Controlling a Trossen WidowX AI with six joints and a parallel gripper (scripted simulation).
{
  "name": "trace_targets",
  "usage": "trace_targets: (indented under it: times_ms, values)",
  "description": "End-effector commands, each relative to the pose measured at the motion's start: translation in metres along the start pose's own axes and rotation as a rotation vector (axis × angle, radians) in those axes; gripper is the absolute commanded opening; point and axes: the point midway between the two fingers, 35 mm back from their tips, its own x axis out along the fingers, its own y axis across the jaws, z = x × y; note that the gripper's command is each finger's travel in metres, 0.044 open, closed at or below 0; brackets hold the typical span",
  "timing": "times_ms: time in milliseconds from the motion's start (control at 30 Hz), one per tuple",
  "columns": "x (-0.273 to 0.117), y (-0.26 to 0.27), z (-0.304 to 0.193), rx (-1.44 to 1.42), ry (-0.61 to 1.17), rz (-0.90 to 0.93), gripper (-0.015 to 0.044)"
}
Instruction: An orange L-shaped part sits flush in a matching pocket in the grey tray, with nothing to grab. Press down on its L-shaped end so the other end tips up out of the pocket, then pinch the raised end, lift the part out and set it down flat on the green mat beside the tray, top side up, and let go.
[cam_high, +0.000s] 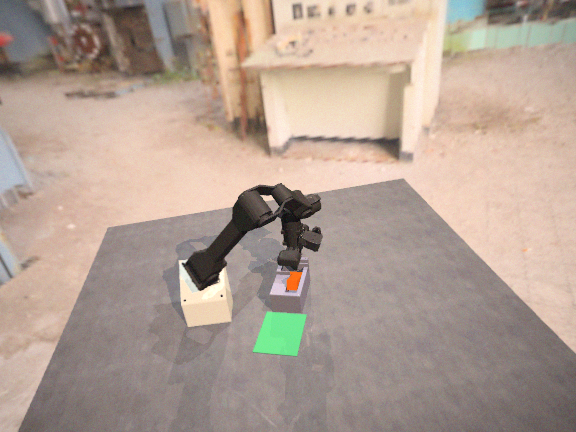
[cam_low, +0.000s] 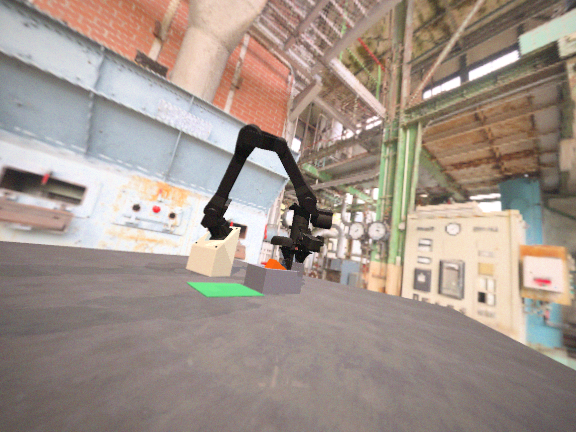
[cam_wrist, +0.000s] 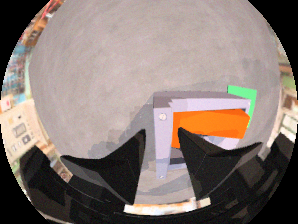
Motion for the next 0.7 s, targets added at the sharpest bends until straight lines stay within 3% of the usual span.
trace_targets:
  times_ms: [0, 667]
  values:
    - [0.011, -0.002, -0.003, -0.011, 0.006, -0.012, 0.0180]
    - [0.025, -0.003, -0.004, -0.011, 0.006, -0.014, 0.0180]
